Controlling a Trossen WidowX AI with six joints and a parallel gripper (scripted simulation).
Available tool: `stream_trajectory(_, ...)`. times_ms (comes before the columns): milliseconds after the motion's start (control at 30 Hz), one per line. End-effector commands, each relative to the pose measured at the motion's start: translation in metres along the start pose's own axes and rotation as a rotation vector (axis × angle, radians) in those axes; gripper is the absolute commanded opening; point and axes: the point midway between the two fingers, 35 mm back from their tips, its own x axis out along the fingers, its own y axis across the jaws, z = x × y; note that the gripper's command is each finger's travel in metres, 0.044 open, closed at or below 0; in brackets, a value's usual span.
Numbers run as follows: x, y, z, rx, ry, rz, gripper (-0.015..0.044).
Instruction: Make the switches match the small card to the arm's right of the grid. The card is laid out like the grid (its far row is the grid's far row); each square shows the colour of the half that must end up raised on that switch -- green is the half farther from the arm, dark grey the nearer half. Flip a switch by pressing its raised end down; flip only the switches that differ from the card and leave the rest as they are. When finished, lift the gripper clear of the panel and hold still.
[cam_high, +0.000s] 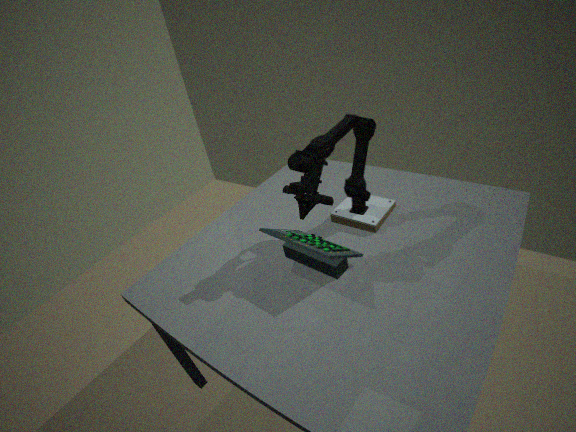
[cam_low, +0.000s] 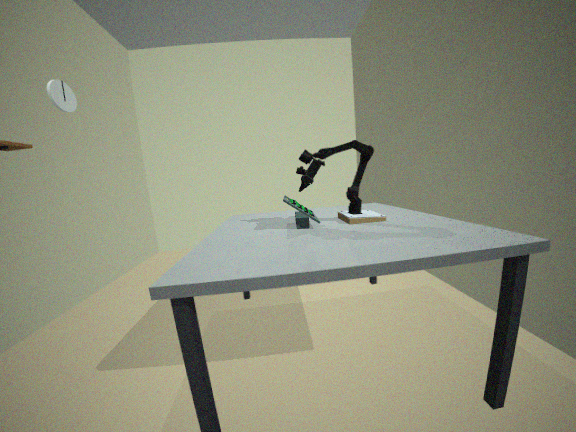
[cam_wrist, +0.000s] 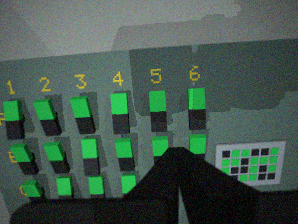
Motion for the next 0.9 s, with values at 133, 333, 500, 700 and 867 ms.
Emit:
stream_trajectory(133, 0.009, -0.025, -0.003, -0.005, -0.013, 0.004, 0.0000)
stream_trajectory(333, 0.033, -0.024, -0.004, -0.005, -0.032, 0.004, 0.0000)
stream_trajectory(500, 0.043, -0.024, -0.004, -0.005, -0.032, 0.004, 0.0000)
stream_trajectory(700, 0.048, -0.024, -0.003, -0.005, -0.032, 0.004, 0.0000)
stream_trajectory(867, 0.056, -0.024, -0.003, -0.005, -0.033, 0.004, 0.0000)
